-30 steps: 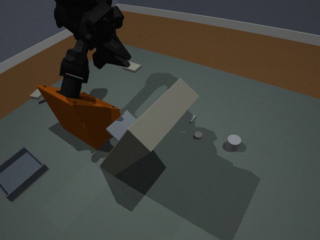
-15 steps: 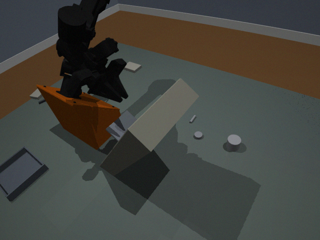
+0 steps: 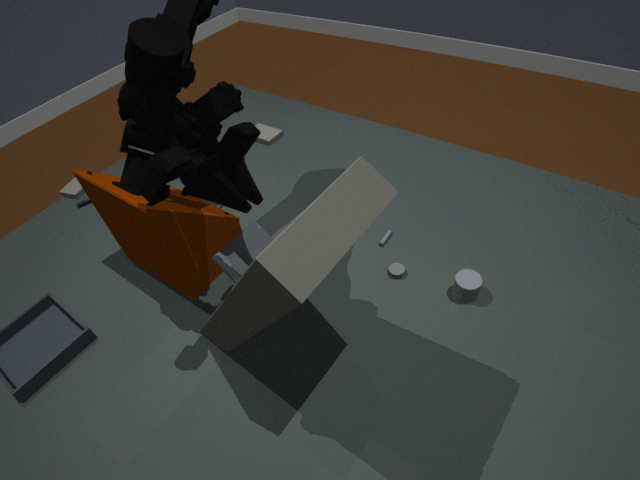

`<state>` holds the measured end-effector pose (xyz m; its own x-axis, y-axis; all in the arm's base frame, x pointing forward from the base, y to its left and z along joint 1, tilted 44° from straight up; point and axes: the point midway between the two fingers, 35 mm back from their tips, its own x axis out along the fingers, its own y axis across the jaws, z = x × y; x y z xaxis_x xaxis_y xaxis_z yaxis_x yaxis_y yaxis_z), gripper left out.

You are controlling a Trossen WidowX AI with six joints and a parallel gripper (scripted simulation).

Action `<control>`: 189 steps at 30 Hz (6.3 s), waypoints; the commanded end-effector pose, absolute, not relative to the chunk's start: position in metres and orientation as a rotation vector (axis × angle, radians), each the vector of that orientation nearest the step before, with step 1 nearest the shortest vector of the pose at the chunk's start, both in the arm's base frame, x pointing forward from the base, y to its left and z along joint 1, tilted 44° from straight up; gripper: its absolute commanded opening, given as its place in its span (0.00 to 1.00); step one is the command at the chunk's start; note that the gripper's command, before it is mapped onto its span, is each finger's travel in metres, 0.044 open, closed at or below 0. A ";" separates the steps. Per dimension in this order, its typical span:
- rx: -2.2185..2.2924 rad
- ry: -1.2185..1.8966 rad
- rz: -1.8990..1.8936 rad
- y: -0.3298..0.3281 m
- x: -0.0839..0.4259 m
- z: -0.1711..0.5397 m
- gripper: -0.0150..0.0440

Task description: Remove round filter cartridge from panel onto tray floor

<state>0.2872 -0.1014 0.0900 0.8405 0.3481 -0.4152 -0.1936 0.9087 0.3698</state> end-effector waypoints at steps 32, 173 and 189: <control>0.335 0.496 0.291 -0.084 0.324 0.068 0.45; 0.336 0.495 0.291 -0.078 0.341 0.062 0.45; 0.331 0.486 0.294 -0.078 0.339 0.065 0.25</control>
<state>0.3387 -0.0789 0.0650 0.8451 0.3497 -0.4044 -0.1944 0.9057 0.3768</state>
